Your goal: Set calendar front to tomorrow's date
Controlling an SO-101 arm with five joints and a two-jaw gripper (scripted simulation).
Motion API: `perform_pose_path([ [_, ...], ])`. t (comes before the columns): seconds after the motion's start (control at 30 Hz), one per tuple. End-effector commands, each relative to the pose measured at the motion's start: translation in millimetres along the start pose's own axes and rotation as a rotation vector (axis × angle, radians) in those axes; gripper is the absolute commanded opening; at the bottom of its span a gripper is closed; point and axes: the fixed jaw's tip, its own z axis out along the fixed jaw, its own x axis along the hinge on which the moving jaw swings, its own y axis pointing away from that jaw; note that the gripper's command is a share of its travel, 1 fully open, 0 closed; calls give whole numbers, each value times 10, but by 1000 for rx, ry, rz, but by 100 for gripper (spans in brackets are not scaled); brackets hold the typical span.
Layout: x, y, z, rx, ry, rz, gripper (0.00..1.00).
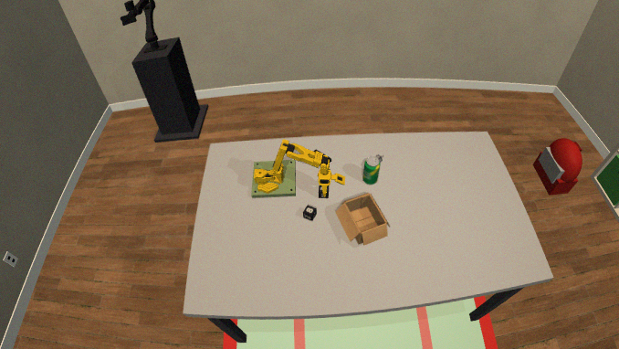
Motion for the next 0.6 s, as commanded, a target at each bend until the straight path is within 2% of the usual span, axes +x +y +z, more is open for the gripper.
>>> perform_pose_path([
  [0.0, 47, -14, 57, -3, 28, -1, 30],
  [0.57, 47, -36, 57, -3, 28, -1, 27],
])
